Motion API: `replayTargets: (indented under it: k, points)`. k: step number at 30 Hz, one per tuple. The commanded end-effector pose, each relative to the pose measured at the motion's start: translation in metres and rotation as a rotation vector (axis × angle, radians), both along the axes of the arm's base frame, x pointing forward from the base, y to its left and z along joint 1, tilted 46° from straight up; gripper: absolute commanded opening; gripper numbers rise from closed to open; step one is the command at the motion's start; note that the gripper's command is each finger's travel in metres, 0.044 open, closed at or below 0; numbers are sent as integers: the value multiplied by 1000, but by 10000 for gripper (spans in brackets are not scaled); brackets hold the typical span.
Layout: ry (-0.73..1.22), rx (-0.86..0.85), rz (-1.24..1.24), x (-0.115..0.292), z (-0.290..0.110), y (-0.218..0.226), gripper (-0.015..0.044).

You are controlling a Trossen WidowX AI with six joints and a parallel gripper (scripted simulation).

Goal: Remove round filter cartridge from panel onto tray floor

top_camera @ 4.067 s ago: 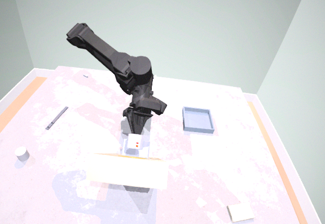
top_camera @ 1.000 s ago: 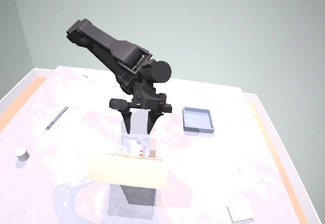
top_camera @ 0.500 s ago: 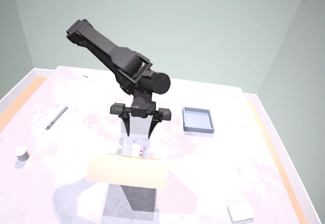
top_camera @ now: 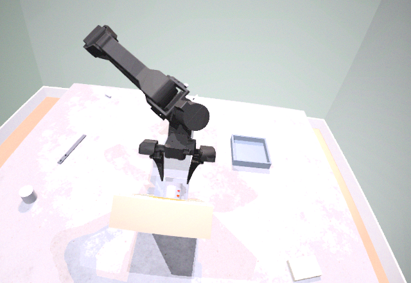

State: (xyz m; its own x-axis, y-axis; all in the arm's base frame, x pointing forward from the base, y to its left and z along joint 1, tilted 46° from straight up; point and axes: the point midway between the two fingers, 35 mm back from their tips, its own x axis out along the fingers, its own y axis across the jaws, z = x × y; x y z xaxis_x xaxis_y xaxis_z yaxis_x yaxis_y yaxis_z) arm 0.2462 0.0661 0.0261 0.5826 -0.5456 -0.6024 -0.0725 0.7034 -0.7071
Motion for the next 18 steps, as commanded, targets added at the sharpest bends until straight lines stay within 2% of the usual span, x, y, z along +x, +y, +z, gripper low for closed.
replayTargets:
  k: [1, 11, 14, 18]
  points:
    - [4, -1, 2, 3, -5, -4, 305]
    - [0, -5, 2, 11, -11, -13, 305]
    - [-3, -4, -1, 10, -9, -11, 226]
    - [-3, -4, -1, 10, -9, -11, 199]
